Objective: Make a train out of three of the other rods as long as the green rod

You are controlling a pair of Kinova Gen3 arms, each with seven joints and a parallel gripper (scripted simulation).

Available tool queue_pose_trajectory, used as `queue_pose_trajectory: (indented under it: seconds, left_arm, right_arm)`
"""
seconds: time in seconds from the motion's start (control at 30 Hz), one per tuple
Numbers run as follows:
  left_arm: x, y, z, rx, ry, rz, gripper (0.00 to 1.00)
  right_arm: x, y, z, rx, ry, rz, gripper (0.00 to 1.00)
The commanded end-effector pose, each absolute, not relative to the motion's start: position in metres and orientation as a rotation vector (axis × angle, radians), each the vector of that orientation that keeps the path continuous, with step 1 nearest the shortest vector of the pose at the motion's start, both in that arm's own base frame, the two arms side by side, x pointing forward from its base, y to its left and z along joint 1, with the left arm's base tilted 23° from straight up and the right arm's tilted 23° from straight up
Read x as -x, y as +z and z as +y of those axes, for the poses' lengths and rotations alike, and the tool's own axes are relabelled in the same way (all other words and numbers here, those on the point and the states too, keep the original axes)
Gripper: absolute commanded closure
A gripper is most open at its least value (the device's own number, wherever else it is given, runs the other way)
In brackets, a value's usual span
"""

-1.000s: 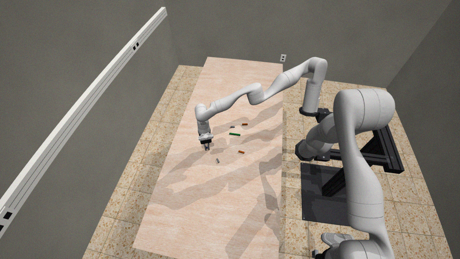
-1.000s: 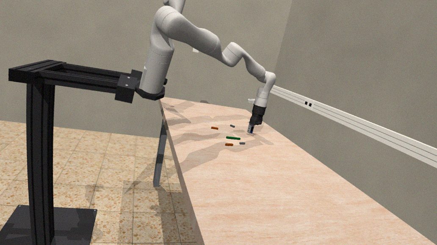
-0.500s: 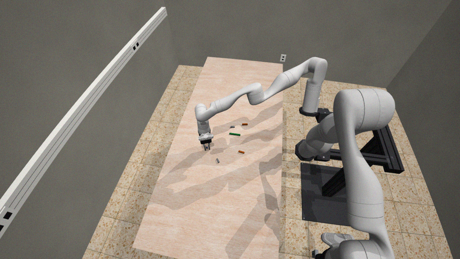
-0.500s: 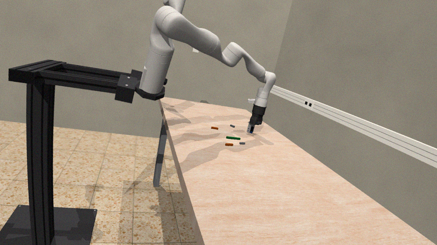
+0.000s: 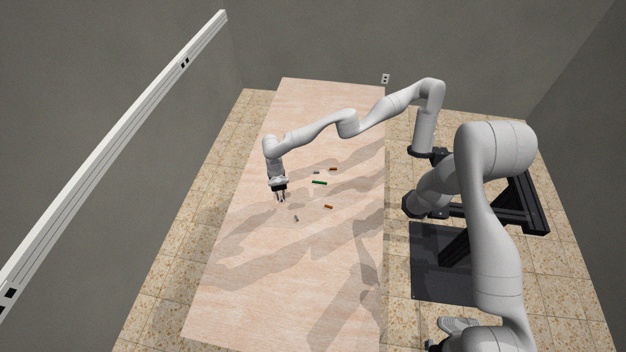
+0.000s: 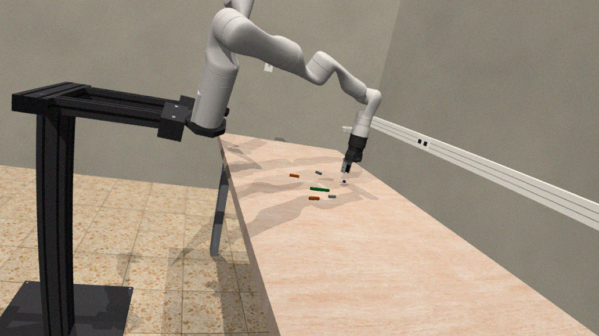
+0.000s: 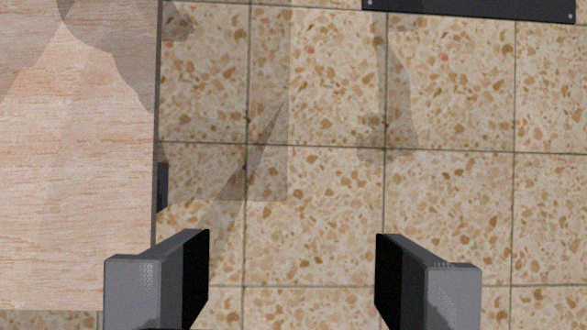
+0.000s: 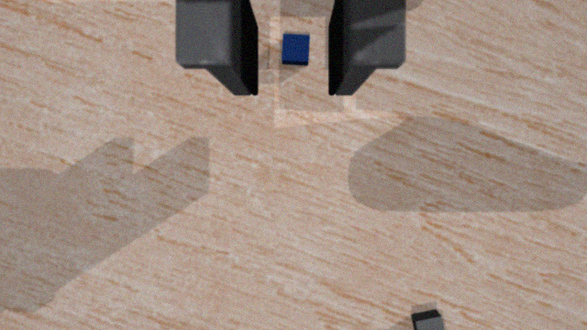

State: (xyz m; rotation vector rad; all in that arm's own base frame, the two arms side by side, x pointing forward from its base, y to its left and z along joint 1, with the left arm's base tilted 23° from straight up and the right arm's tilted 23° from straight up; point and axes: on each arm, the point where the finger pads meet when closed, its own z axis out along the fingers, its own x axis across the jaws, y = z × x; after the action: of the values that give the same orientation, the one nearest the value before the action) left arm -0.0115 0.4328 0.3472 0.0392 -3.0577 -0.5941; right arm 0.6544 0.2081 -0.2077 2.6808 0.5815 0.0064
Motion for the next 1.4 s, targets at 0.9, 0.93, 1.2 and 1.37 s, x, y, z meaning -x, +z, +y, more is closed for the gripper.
queue_pose_trajectory:
  seconds: [0.9,0.93,1.2,1.37]
  left_arm:
    - [0.012,0.348,0.433,-0.040,-0.597,-3.057,0.00]
    - [0.012,0.348,0.433,-0.040,-0.597,-3.057,0.00]
    - [0.012,0.348,0.433,-0.040,-0.597,-3.057,0.00]
    - [0.012,0.348,0.433,-0.040,-0.597,-3.057,0.00]
  right_arm:
    - [-0.650,-0.161,0.228,-2.678,0.003,0.579,0.00]
    - [-0.650,-0.161,0.228,-2.678,0.003,0.579,0.00]
    - [-0.650,-0.161,0.228,-2.678,0.003,0.579,0.00]
    - [-0.636,-0.172,0.241,-2.671,-0.008,0.629,0.00]
